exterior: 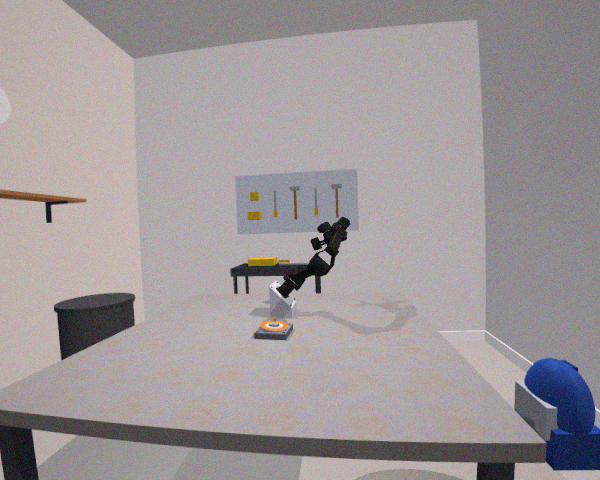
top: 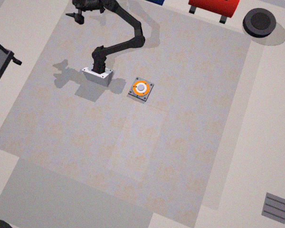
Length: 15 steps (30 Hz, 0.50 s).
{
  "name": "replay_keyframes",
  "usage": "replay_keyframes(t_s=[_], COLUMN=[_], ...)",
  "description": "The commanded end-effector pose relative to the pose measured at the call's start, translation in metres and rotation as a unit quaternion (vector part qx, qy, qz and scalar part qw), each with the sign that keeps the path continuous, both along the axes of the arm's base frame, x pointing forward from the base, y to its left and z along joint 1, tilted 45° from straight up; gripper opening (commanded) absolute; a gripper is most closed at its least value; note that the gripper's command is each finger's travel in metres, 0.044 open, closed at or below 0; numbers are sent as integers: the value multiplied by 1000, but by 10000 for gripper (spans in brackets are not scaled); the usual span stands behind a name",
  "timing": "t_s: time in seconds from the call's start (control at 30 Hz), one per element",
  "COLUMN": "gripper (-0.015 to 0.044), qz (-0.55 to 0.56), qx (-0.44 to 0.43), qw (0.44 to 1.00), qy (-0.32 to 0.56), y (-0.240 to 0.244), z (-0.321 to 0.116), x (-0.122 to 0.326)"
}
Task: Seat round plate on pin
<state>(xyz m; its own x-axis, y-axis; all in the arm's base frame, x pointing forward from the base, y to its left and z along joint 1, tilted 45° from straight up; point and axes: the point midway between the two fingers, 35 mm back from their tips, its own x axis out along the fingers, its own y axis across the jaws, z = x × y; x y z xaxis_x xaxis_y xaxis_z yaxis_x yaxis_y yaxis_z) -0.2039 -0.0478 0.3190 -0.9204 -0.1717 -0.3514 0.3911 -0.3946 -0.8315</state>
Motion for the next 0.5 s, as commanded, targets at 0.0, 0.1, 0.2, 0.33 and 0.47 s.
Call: replay_keyframes(t_s=[0.0,0.1,0.2,0.33,0.47], gripper=[374,295,216,111,6], qz=[5,70,153,220,325], qx=[0,5,6,15,43], qw=[1000,997,986,969,929], qy=[-1,-19,-66,-107,-171], y=[-2,-32,-71,-103,-148], z=[-1,-11,-30,-48,-77], x=[0,-1,6,18,51])
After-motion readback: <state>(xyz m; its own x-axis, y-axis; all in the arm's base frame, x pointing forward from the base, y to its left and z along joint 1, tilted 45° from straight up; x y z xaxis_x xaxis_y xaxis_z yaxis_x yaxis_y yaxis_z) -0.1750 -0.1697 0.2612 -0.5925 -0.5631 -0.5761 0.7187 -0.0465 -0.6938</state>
